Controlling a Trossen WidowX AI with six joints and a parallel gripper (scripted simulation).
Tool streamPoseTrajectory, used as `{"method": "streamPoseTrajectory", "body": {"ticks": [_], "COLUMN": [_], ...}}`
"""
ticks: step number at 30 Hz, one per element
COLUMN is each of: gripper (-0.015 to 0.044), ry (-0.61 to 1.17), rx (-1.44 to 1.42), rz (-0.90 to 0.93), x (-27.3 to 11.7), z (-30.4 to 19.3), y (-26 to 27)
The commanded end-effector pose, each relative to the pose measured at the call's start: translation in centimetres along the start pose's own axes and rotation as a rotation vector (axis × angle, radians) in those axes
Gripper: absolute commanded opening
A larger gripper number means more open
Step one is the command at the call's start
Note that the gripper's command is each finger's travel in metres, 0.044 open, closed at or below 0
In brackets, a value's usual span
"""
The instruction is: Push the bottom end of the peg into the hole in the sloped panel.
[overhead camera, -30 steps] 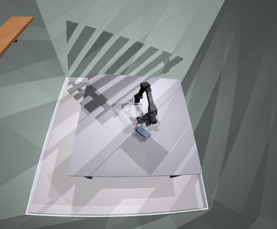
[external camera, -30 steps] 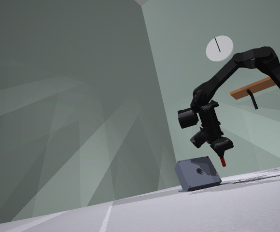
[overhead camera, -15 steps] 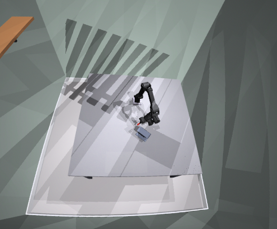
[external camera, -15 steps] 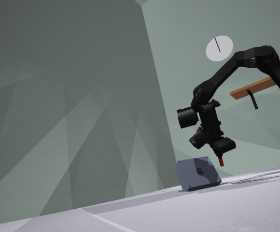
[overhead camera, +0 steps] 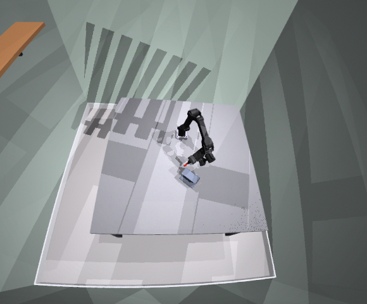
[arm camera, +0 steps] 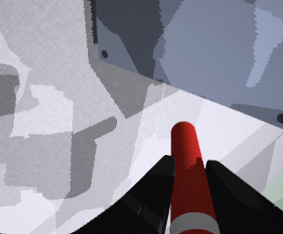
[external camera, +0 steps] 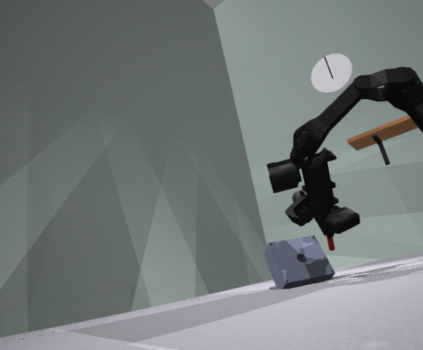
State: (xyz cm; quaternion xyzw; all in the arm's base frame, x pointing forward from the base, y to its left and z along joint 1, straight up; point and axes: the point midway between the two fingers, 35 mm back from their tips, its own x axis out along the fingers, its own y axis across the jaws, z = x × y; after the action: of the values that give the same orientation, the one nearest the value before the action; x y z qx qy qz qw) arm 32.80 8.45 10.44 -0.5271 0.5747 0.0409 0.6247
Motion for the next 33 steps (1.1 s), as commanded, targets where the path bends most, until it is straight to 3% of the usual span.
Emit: {"method": "streamPoseTrajectory", "body": {"ticks": [1,33], "gripper": [0.0,0.0], "ry": [0.001,-0.045], "rx": [-0.045,-0.284], "rz": [-0.022,-0.186], "x": [-0.1,-2.8], "z": [0.1,2.0], "y": [0.5,2.8]}}
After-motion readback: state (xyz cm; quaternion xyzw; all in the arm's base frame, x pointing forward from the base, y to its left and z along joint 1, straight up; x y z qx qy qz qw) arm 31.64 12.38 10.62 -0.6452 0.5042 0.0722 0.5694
